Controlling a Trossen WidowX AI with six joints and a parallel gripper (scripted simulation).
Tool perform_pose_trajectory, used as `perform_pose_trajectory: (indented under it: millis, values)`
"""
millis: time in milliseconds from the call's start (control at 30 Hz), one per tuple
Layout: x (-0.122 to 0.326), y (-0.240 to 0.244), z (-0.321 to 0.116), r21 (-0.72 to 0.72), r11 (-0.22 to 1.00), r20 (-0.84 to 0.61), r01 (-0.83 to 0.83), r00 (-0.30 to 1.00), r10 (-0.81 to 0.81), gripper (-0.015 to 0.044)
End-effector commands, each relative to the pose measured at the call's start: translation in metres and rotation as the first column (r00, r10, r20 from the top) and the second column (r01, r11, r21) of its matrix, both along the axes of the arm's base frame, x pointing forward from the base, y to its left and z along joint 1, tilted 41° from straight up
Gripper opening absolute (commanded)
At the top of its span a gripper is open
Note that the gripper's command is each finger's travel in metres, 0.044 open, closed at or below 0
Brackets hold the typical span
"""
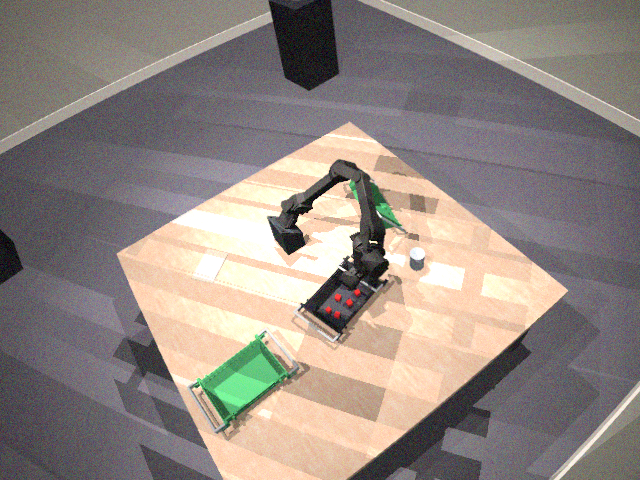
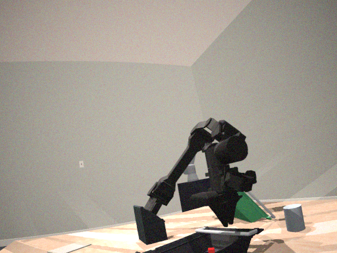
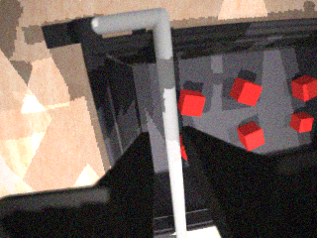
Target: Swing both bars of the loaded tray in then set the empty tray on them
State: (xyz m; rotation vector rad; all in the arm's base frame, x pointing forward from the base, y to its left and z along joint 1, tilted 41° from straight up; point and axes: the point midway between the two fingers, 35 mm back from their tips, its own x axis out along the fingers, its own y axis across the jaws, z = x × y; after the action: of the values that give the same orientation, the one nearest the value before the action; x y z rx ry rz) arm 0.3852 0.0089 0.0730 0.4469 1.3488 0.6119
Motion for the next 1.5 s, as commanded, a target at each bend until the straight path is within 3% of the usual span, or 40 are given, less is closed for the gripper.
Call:
perform_pose_trajectory:
  millis: [0, 933, 1267, 1300, 1467]
  values:
    - [-0.001, -0.009, 0.017, 0.003, 1.0, 0.011, -0.001, 1.0, 0.001, 0.0087]
    - [0.0, -0.006, 0.009, -0.002, 1.0, 0.01, 0.005, 1.0, -0.005, 0.0087]
    - [-0.008, -0.06, 0.072, -0.006, 1.0, 0.009, 0.003, 1.0, -0.003, 0.0087]
    - [-0.002, -0.043, 0.047, 0.0, 1.0, 0.004, 0.002, 1.0, -0.002, 0.0087]
    - [0.017, -0.094, -0.005, -0.012, 1.0, 0.007, 0.003, 1.0, -0.003, 0.0087]
